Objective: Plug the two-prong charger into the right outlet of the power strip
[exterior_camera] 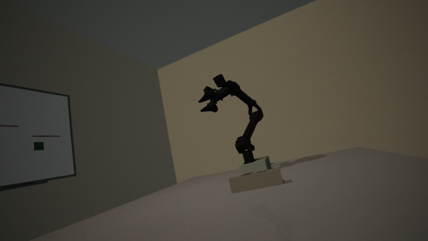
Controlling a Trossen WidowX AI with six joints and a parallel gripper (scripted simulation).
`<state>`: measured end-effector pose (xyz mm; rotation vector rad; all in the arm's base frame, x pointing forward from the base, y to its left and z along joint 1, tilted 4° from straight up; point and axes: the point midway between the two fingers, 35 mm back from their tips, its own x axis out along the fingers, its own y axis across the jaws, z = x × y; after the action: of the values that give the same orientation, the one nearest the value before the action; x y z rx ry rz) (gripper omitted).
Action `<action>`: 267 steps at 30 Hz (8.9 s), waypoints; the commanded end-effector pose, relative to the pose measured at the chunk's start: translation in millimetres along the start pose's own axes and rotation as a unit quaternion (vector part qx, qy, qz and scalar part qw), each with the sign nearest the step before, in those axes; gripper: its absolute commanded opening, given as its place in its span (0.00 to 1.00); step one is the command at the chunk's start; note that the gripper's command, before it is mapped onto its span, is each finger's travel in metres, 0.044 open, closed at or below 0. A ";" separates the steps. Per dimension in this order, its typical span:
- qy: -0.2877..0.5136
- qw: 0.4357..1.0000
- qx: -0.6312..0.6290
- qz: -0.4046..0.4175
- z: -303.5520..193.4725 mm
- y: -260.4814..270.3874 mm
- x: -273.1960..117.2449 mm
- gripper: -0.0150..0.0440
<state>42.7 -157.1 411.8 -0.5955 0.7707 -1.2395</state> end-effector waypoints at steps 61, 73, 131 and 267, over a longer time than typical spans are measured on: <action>-0.269 0.388 -0.712 0.520 -95.5 425.2 -103.3 1.00; -0.270 0.378 -0.715 0.522 -103.0 431.5 -101.2 1.00; -0.270 0.381 -0.715 0.520 -132.1 475.5 -86.5 0.44; 0.166 0.728 -0.309 0.589 -83.8 495.3 -88.0 0.25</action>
<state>258.6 44.3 -1.9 -0.2697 1.5556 0.1653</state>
